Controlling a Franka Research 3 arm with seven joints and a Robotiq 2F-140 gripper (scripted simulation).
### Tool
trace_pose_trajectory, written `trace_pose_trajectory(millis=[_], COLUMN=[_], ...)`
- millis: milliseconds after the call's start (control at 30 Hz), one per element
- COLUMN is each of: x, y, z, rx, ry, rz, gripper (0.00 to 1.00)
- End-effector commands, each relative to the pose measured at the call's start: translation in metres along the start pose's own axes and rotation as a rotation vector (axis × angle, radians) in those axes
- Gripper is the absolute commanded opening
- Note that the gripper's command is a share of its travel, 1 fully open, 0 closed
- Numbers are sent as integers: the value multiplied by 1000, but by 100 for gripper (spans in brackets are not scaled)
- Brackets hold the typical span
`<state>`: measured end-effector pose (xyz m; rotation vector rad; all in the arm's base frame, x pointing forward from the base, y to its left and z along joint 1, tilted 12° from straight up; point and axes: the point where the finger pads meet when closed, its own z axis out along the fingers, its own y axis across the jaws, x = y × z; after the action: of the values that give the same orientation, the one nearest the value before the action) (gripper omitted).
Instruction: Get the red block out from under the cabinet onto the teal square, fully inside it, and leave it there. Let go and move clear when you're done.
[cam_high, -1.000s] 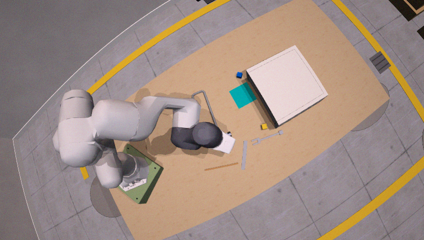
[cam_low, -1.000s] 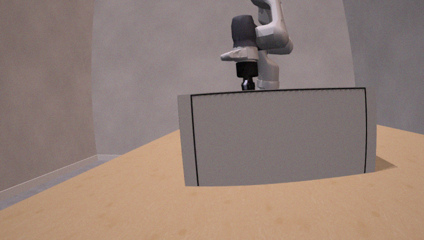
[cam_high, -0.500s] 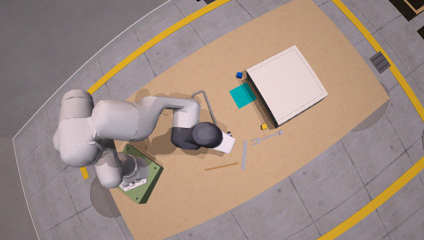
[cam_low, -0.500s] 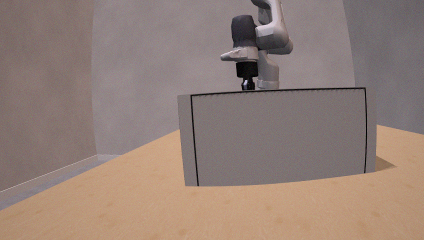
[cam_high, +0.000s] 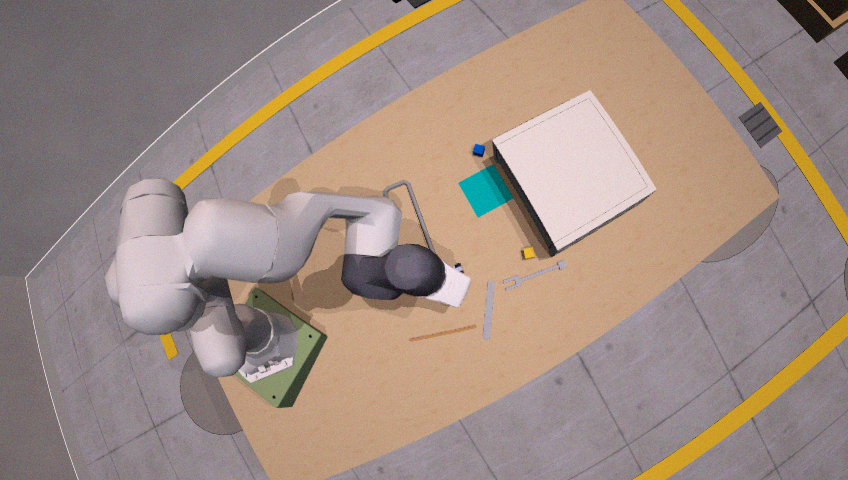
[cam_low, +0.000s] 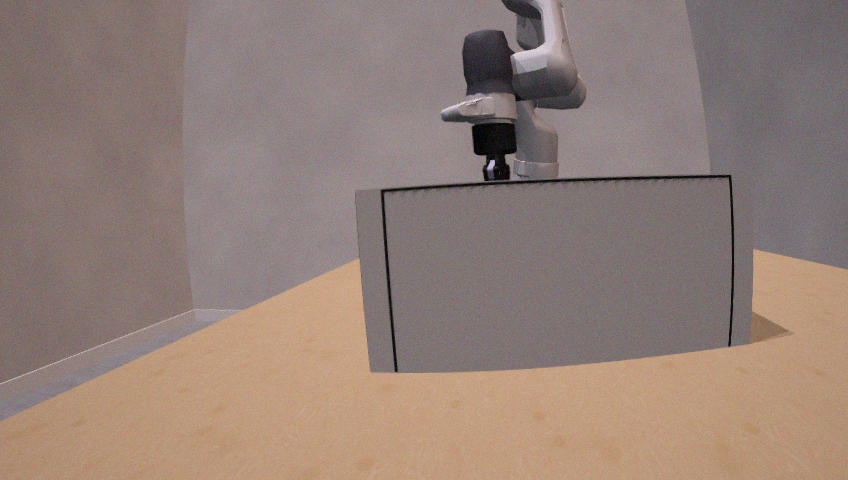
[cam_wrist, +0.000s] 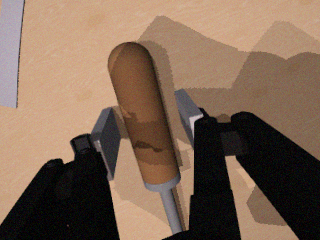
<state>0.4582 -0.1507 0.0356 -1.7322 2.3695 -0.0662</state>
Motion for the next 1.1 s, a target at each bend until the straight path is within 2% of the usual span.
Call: trace_pose_trajectory(millis=[0,33,67,1067], x=[0,0,0,0], y=[-1,-1,-1,-1], z=[0,0,0,0], rx=[3,3,3,3], ry=[0,0,0,0], rz=[-2,-2,-2,-2], gripper=[34,34,0,0])
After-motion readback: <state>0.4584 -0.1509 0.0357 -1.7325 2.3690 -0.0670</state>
